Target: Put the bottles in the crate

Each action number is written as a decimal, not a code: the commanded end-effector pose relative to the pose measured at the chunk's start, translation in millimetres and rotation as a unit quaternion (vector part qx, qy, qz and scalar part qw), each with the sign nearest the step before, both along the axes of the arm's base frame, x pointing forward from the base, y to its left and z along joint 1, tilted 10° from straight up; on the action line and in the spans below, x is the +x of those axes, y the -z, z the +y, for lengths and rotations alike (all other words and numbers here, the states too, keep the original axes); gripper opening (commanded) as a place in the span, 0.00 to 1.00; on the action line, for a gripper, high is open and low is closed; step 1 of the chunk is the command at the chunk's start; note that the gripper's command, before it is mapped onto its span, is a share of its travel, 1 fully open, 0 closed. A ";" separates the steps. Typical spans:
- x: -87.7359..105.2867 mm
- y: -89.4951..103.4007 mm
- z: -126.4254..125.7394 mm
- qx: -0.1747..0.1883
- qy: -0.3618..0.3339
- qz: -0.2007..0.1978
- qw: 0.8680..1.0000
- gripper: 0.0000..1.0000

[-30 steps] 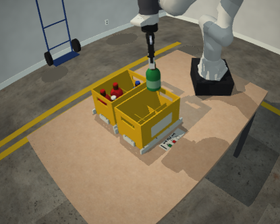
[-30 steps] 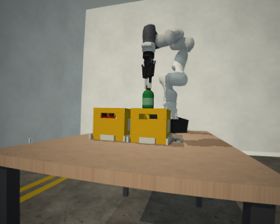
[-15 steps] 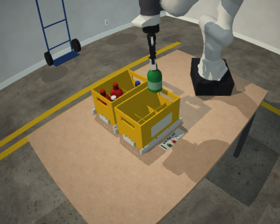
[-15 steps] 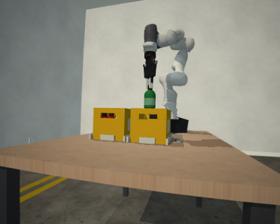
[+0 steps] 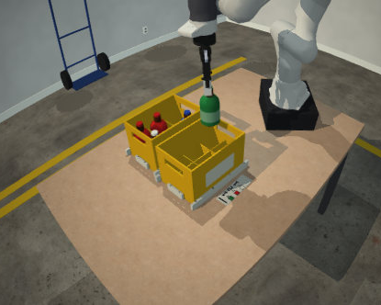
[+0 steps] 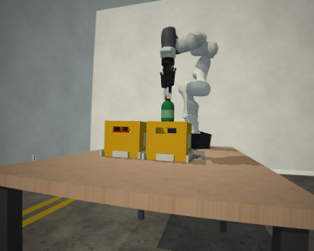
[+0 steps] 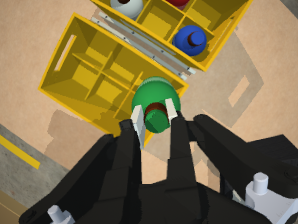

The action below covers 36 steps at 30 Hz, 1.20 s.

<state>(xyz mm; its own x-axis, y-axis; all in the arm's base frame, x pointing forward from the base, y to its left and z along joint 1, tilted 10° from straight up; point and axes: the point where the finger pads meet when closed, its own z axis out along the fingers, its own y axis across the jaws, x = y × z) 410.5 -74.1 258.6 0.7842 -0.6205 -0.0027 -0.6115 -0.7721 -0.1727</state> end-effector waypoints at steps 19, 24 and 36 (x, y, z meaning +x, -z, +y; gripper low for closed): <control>5.3 -4.8 -5.5 -0.001 0.005 -0.005 1.000 0.00; 5.5 -4.7 -5.8 -0.001 0.005 -0.005 1.000 0.00; 6.0 -4.7 -6.4 -0.001 0.005 -0.005 1.000 0.00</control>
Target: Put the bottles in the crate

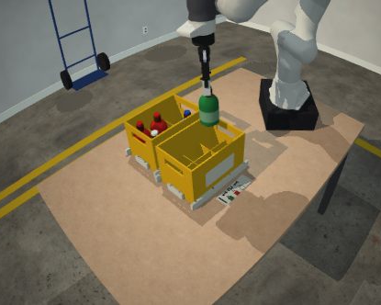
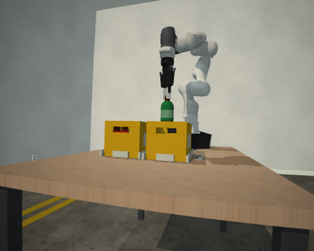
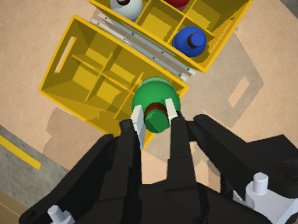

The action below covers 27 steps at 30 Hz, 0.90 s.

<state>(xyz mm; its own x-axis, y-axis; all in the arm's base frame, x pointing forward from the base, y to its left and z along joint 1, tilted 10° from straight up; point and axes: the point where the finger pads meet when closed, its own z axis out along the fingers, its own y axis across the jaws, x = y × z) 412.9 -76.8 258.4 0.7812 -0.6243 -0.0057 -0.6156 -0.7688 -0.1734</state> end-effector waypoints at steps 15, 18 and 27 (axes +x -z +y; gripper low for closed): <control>3.9 -4.9 -4.3 -0.002 0.002 -0.006 1.000 0.00; 3.9 -4.9 -4.4 -0.002 0.002 -0.006 1.000 0.00; 4.2 -2.9 -4.3 -0.002 0.002 -0.006 1.000 0.00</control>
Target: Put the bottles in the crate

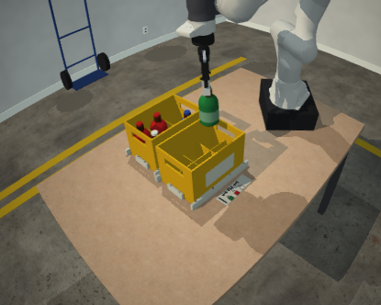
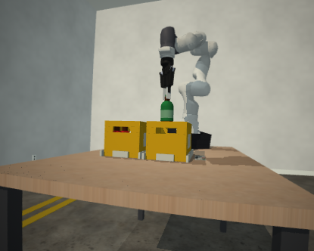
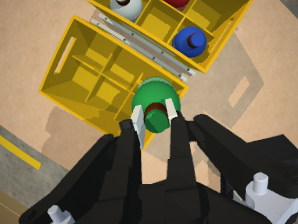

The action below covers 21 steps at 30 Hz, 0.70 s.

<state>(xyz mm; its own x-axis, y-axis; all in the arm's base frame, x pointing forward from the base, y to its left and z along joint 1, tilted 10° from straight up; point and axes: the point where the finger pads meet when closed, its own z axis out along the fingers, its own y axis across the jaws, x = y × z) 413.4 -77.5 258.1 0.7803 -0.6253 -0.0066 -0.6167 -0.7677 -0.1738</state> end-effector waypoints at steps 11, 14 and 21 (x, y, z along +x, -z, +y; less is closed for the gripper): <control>5.2 7.6 -1.8 -0.002 0.002 -0.007 1.000 0.00; 5.5 8.5 -1.5 -0.002 0.002 -0.007 1.000 0.00; 6.7 15.2 0.2 -0.002 0.002 -0.007 1.000 0.00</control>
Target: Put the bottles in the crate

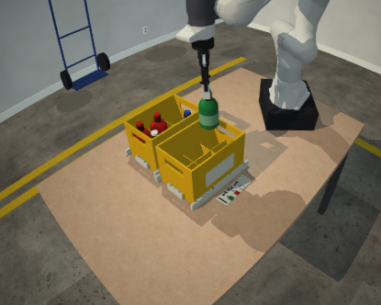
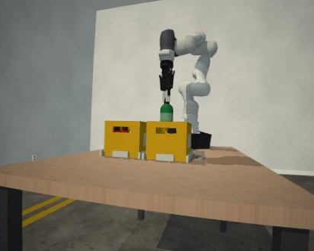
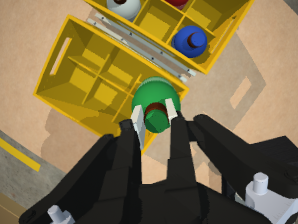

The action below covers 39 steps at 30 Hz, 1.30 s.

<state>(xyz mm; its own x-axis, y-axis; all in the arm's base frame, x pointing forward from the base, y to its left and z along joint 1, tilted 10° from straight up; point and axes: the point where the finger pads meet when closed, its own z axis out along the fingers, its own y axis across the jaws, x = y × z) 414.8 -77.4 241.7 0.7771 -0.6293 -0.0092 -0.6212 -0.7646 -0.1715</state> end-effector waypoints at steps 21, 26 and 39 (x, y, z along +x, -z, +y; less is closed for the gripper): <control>7.6 17.4 3.7 -0.002 -0.001 -0.008 1.000 0.00; 7.9 20.3 4.2 -0.002 -0.001 -0.008 1.000 0.00; 9.4 33.1 6.1 -0.002 -0.001 -0.008 1.000 0.00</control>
<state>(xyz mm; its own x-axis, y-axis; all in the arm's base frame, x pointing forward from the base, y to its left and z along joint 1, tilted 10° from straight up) 418.5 -71.0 207.4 0.7759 -0.6308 -0.0107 -0.6229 -0.7633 -0.1710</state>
